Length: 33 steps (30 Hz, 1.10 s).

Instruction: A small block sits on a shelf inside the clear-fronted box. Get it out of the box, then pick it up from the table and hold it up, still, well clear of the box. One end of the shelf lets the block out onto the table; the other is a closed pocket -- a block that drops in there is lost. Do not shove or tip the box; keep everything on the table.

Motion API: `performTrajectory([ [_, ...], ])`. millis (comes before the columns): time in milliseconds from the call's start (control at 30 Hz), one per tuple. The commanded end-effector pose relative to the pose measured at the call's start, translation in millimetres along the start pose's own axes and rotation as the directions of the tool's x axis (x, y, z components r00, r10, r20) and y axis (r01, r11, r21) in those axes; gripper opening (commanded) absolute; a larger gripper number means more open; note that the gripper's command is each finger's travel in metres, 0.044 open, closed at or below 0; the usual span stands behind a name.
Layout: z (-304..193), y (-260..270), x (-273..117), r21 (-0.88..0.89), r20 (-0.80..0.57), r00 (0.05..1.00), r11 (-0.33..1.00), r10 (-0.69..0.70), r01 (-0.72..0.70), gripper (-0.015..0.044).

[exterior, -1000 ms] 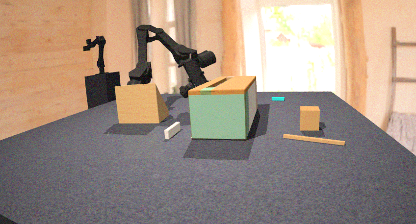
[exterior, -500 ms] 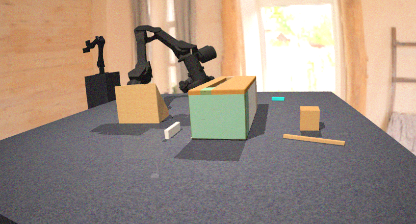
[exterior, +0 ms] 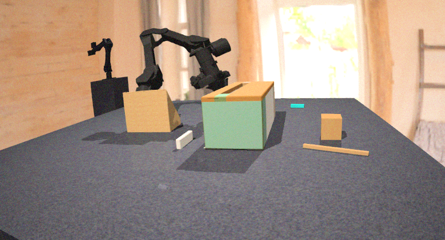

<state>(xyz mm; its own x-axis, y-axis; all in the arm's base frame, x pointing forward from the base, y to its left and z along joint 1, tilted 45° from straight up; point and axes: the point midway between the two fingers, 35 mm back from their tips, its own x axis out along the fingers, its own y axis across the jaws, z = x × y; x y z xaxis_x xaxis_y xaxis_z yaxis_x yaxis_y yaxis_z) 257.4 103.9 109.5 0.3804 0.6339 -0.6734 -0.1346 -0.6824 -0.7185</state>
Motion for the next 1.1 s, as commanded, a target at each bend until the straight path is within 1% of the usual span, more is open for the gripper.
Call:
performTrajectory([
  [0, -2.5, 0.6, -4.3, 0.150, 0.002, 1.000, 0.989, -0.004, 0.003, 0.0000],
  [233, -3.6, 4.7, -8.2, 0.424, 0.013, 1.000, 0.906, -0.003, -0.003, 0.0000],
  [467, -4.6, 8.6, -12.2, 0.664, 0.024, 1.000, 0.748, -0.005, -0.012, 0.0000],
  [767, -5.7, 13.2, -17.6, 0.890, 0.036, 0.999, 0.456, -0.009, -0.028, 0.0000],
  [1067, -6.8, 17.3, -23.2, 0.994, 0.047, 0.999, 0.101, -0.017, -0.045, 0.0000],
])
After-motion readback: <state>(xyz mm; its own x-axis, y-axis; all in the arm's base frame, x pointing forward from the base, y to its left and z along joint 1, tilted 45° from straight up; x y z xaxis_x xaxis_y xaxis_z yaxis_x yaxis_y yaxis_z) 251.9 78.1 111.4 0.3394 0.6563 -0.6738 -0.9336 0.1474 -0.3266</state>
